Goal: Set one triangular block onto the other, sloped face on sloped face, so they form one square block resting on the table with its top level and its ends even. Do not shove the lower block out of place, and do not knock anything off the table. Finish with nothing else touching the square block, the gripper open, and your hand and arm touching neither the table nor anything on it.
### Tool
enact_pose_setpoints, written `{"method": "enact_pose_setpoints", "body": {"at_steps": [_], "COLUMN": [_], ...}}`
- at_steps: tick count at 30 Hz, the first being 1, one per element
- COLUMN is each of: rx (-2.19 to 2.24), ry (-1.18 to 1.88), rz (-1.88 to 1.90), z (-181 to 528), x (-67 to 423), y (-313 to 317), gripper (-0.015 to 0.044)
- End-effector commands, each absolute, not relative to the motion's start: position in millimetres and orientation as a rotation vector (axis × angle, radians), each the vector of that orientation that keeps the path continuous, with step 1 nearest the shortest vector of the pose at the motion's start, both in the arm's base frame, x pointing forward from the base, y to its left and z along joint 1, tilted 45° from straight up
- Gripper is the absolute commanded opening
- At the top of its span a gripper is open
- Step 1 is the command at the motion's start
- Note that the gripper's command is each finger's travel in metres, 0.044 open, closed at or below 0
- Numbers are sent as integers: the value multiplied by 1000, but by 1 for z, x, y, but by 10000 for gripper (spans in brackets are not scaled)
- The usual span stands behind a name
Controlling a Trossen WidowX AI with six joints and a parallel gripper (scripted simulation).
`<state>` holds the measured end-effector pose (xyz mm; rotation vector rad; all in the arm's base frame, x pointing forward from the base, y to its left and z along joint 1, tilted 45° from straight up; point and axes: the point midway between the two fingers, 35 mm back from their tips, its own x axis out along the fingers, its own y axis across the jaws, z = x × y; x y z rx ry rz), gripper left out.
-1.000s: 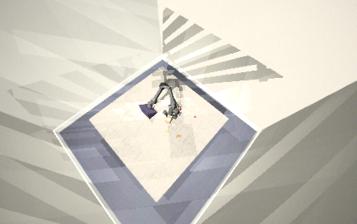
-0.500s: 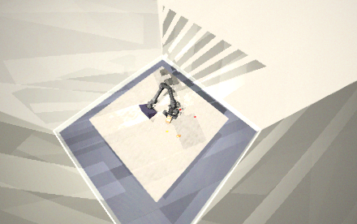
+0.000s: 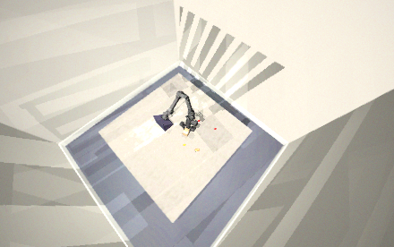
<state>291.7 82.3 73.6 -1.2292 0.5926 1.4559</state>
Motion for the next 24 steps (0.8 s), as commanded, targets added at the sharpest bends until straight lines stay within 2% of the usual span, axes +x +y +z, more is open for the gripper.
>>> {"method": "enact_pose_setpoints", "body": {"at_steps": [1,4,21,24], "rx": [-1230,-1231,-1229,-1229], "ry": [594,600,593,593], "rz": [1454,1451,1456,1456], "z": [74,73,74,74], "x": [292,292,292,292], "y": [82,82,82,82], "gripper": [0,0,440,440]}}
